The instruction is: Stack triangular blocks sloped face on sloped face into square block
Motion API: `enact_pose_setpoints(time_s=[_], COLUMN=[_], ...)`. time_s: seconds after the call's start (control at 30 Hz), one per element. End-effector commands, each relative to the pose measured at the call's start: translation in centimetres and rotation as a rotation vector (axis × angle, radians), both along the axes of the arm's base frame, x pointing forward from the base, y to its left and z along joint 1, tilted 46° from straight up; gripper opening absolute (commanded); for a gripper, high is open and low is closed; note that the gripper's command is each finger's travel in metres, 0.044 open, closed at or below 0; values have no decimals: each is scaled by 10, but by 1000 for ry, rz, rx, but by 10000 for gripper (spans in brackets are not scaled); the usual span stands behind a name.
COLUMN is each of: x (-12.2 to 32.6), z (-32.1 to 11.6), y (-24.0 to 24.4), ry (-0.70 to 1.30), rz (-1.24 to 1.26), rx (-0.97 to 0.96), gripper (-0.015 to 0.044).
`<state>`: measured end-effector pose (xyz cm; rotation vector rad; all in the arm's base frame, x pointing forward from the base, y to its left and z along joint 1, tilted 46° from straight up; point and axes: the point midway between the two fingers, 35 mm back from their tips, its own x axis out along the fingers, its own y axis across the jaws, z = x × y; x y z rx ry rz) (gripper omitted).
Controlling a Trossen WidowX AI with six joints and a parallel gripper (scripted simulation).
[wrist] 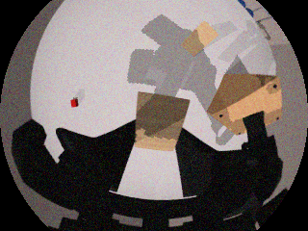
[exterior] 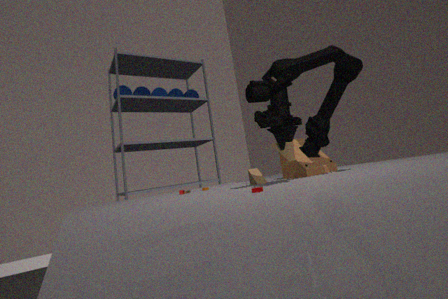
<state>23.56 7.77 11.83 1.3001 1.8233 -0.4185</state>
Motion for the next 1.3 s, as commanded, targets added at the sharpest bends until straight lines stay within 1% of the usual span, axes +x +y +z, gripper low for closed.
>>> enact_pose_setpoints(time_s=[0.0,0.4,0.63,1.27], x=[2,7,8,20], z=[1,5,4,-32], y=[-1,-5,-7,-89], ry=[83,334,337,332], rz=[-104,-401,-406,-415], rx=[21,75,74,54], gripper=[0,0,0,0])
